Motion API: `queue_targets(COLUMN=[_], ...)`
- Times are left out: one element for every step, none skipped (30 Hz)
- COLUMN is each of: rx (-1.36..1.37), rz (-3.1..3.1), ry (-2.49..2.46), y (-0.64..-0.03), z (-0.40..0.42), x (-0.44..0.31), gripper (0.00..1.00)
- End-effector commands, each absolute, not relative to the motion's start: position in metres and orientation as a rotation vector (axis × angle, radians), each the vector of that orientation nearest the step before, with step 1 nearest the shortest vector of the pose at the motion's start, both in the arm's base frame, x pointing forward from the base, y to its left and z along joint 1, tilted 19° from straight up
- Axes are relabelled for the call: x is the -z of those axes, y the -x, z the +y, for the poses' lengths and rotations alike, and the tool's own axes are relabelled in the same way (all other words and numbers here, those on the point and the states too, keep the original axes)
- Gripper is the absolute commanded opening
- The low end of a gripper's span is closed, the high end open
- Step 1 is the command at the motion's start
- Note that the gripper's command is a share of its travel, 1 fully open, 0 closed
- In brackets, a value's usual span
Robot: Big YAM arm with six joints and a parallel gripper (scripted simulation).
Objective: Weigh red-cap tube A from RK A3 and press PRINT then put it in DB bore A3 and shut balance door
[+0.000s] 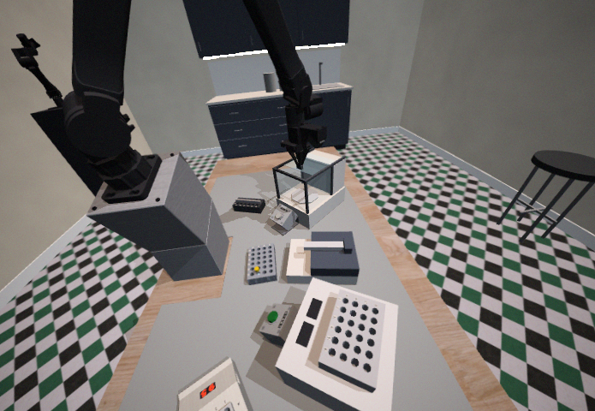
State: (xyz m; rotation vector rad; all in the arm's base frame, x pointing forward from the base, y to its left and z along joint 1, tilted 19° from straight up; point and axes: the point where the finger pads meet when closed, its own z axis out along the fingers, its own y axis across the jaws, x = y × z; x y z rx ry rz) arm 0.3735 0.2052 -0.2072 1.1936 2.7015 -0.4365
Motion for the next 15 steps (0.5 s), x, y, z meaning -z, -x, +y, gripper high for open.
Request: queue_targets(rx=[0.419,0.417,0.416,0.417,0.417,0.417,0.417,0.417,0.417,0.417,0.418,0.418,0.418,0.426,0.418], rz=[2.692,2.692,2.692,2.692,2.692,2.692,2.692,2.692,2.692,2.692,2.692,2.692,2.692,2.694,2.692], ry=[-1.206,-1.205,-1.205,-1.205,-1.205,-1.205,-1.205,-1.205,-1.205,-1.205,-1.205,-1.205,-1.205,-1.206,-1.205], y=[-0.3764,-0.3759,-0.3753,-0.3744,-0.3736,-0.3729,-0.3721,-0.3714,-0.3706,-0.3698,-0.3691,-0.3691,-0.3691,-0.3670,-0.3675], z=[0.1980,0.1976,0.1971,0.1964,0.1957,0.1951,0.1944,0.1938,0.1932,0.1925,0.1919,0.1919,0.1919,0.1904,0.1906], x=[0.1961,0.1959,0.1958,0.1956,0.1954,0.1952,0.1951,0.1949,0.1947,0.1946,0.1944,0.1944,0.1944,0.1940,0.1940], gripper=[0.06,0.06,0.06,0.06,0.06,0.06,0.06,0.06,0.06,0.06,0.06,0.06,0.06,0.06,0.06])
